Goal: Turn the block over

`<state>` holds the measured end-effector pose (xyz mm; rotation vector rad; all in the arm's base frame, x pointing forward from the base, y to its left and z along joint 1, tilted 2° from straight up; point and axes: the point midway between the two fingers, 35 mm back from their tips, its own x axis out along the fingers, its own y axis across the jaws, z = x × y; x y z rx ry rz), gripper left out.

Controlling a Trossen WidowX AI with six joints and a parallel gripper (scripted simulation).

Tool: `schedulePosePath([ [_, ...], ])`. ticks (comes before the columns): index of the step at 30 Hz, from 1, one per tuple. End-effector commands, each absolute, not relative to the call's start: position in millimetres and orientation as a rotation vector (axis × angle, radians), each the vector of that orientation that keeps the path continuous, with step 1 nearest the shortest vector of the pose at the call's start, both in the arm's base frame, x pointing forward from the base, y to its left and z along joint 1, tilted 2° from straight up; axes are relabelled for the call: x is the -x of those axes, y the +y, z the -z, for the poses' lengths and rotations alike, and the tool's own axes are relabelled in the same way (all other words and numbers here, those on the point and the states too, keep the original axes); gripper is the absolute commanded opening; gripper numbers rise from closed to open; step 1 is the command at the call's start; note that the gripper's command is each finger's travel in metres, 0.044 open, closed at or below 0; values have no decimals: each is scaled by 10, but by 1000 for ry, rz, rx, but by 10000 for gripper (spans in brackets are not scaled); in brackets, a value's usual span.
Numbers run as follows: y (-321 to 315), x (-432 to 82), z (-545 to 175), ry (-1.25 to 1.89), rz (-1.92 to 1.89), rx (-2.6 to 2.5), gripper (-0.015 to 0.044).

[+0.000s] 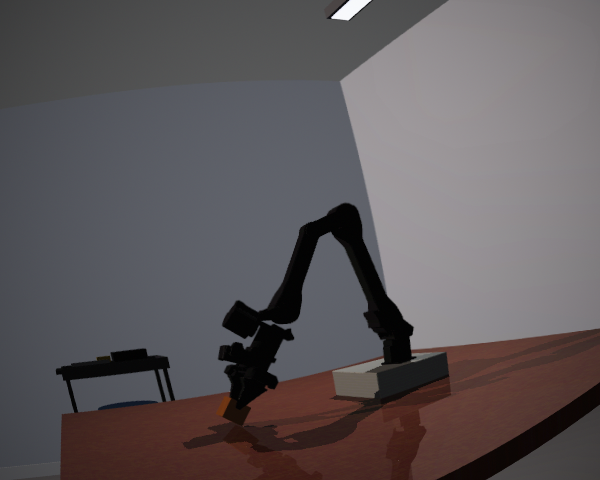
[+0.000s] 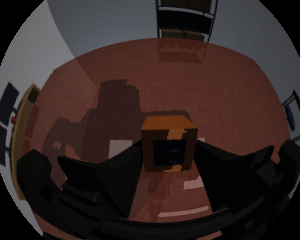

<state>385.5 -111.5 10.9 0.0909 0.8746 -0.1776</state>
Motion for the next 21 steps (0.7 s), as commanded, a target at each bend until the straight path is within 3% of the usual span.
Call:
schedulePosePath([
  [1,-1107,-3841,9,829,177,-95,0],
  [21,-1063,-3711,72,530,183,-64,0],
])
